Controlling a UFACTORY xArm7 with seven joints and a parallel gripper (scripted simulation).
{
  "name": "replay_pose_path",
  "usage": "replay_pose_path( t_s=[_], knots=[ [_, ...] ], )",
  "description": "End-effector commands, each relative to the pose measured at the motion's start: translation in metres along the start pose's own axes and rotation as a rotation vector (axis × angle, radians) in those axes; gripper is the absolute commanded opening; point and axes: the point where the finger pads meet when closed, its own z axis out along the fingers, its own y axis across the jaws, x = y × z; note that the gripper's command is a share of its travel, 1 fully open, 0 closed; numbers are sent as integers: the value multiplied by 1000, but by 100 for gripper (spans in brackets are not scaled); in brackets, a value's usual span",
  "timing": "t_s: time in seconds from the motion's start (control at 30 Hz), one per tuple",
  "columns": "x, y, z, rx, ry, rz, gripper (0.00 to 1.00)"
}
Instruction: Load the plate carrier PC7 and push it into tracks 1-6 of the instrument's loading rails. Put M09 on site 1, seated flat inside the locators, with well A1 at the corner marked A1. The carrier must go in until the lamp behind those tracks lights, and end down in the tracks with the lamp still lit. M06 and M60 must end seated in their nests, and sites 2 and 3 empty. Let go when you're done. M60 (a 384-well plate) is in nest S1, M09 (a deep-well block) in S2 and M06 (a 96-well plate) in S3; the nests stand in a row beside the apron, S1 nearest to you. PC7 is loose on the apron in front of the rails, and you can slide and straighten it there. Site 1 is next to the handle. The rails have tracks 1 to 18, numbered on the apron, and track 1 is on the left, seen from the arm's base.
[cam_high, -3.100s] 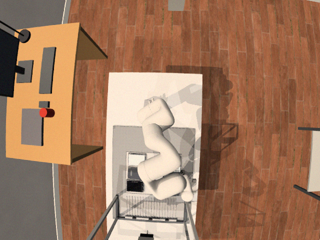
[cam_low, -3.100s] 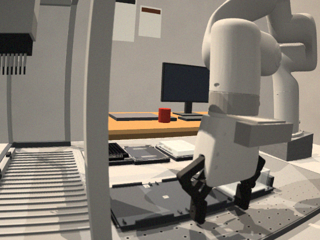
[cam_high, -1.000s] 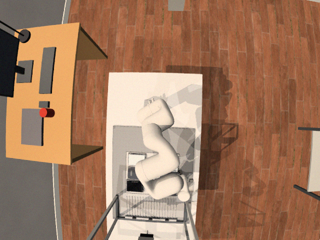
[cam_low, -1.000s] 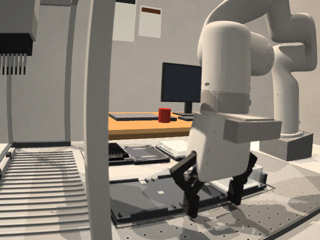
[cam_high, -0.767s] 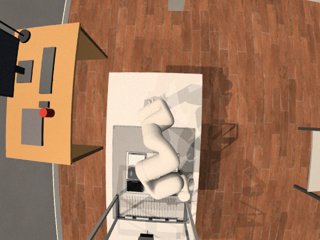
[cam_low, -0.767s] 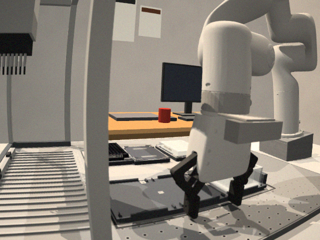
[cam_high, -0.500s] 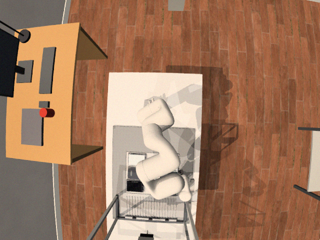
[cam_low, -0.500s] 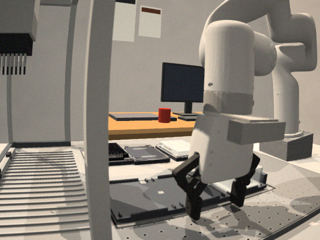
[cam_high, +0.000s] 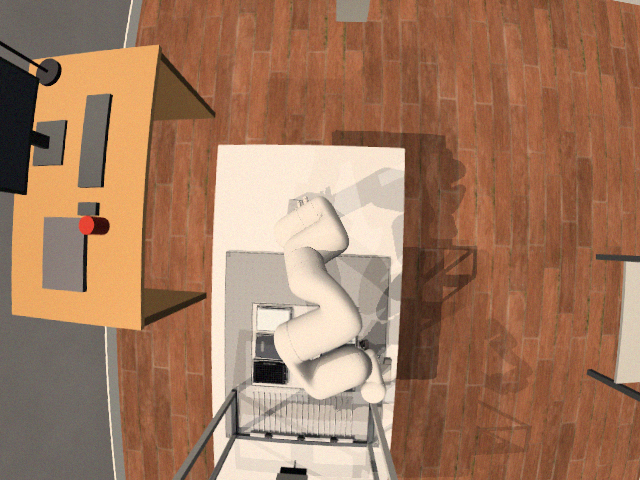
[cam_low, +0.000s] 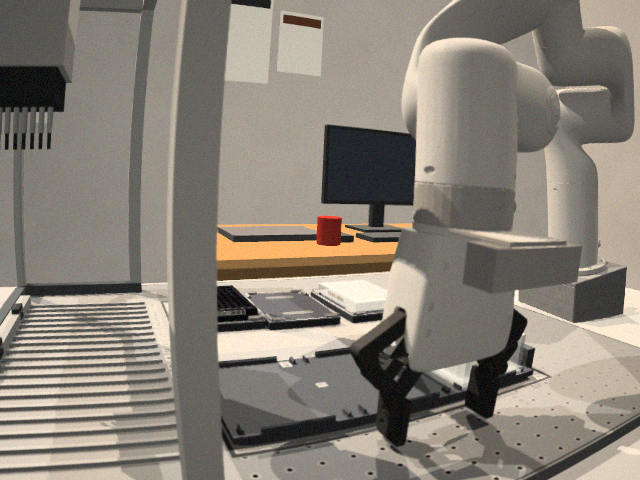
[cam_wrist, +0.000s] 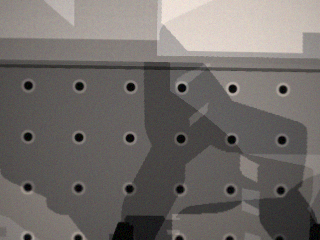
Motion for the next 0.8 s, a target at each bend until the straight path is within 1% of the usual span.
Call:
replay_pose_path(
  t_s=[0.0,0.77],
  knots=[
    [3,2,-2,-4,2,0,100],
    [17,2,-2,-4,2,0,100]
  ],
)
